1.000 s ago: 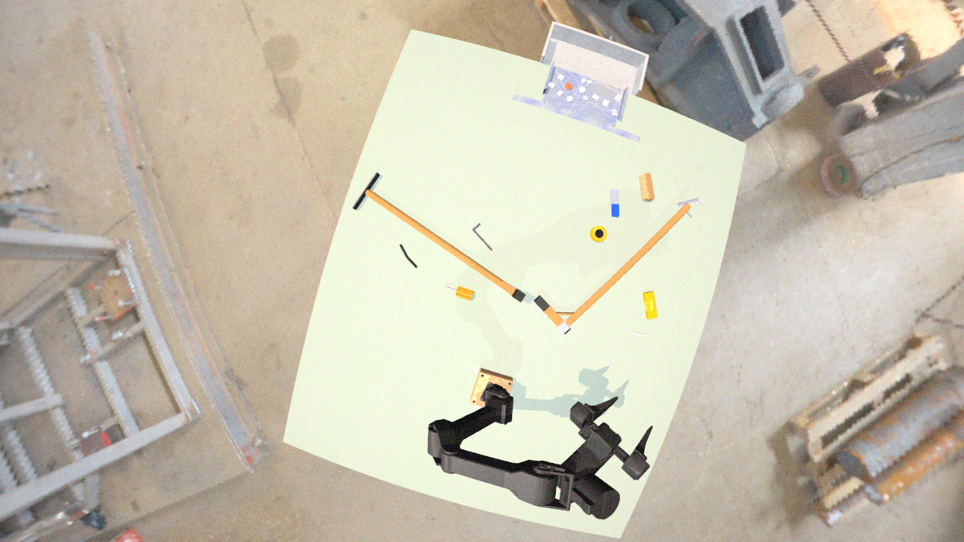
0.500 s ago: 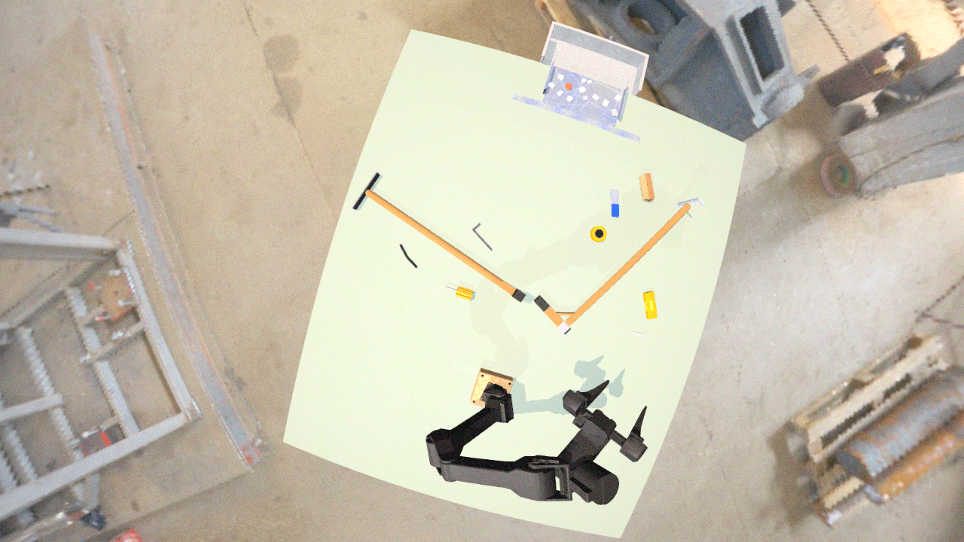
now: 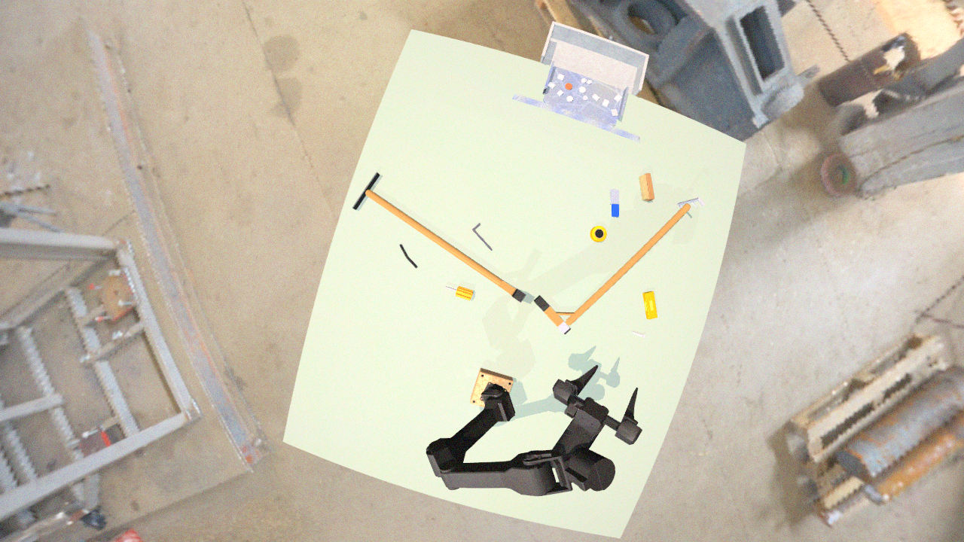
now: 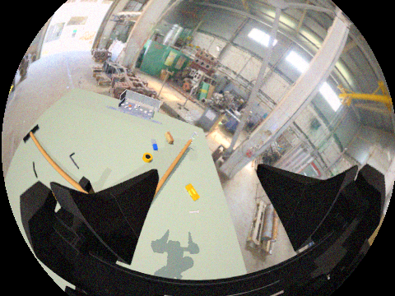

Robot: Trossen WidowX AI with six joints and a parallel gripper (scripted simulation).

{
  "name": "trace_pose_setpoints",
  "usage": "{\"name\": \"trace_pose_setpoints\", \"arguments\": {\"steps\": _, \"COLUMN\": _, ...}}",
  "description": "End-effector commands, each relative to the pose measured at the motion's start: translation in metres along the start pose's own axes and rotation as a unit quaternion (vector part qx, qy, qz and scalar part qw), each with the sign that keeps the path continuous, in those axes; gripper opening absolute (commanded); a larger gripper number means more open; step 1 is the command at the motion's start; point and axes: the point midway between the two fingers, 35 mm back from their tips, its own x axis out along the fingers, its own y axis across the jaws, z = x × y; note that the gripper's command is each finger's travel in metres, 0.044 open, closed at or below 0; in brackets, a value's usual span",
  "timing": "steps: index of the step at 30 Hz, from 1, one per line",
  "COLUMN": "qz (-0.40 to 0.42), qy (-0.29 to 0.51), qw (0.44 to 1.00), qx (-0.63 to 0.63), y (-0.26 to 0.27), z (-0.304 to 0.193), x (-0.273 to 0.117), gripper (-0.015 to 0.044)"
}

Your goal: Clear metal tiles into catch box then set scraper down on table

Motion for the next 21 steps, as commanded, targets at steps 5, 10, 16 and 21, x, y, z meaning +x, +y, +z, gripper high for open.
{"name": "trace_pose_setpoints", "arguments": {"steps": 5, "qz": 0.023, "qy": -0.012, "qw": 1.000, "qx": 0.007, "y": 0.015, "z": 0.010, "x": 0.003, "gripper": 0.0440}}
{"name": "trace_pose_setpoints", "arguments": {"steps": 10, "qz": 0.040, "qy": -0.022, "qw": 0.999, "qx": 0.010, "y": 0.025, "z": 0.017, "x": 0.005, "gripper": 0.0440}}
{"name": "trace_pose_setpoints", "arguments": {"steps": 16, "qz": 0.060, "qy": -0.033, "qw": 0.998, "qx": 0.014, "y": 0.038, "z": 0.026, "x": 0.006, "gripper": 0.0440}}
{"name": "trace_pose_setpoints", "arguments": {"steps": 21, "qz": 0.077, "qy": -0.043, "qw": 0.996, "qx": 0.017, "y": 0.048, "z": 0.033, "x": 0.006, "gripper": 0.0440}}
